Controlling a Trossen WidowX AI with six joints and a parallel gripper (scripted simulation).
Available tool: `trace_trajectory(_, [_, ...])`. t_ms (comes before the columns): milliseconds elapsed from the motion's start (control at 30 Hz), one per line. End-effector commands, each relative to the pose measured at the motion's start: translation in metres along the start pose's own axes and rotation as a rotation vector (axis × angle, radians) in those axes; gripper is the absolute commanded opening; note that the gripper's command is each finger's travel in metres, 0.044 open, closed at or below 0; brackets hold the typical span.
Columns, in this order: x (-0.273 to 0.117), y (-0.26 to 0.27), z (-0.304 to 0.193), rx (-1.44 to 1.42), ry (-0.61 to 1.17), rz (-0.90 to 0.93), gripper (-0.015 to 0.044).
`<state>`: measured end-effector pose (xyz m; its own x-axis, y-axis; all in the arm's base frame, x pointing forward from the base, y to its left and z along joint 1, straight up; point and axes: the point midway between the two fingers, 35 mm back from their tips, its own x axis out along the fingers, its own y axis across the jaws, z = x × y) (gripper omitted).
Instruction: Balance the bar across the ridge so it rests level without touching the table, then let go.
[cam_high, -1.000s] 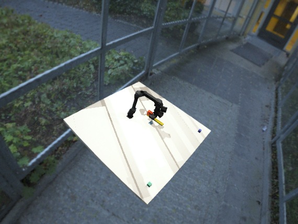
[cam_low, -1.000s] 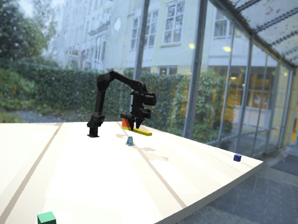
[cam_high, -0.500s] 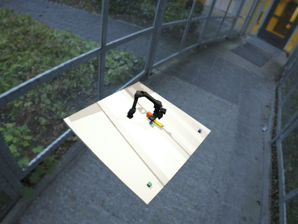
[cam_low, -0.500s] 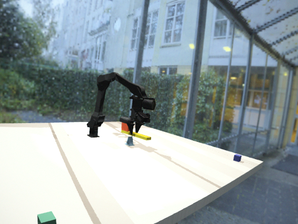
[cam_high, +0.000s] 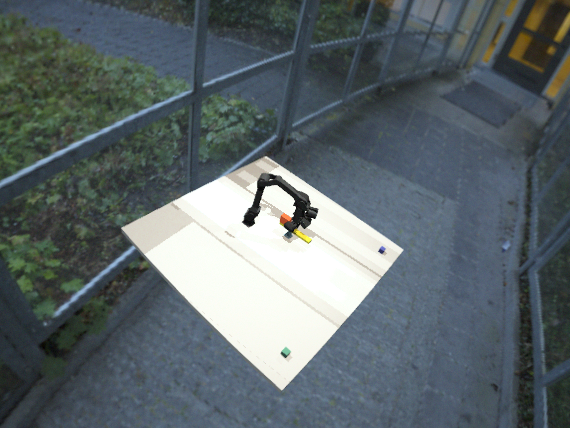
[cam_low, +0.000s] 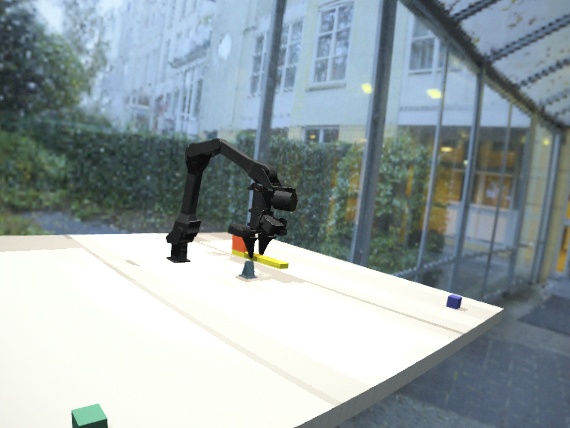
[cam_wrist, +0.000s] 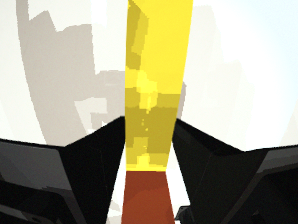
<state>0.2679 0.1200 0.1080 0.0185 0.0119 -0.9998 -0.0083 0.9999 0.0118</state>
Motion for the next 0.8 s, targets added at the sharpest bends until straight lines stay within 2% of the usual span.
trace_trajectory(0, [0.0003, -0.0005, 0.0003, 0.000, -0.002, -0.003, 0.0000])
trace_trajectory(767, [0.0022, -0.0005, 0.0002, 0.000, -0.002, -0.003, 0.0000])
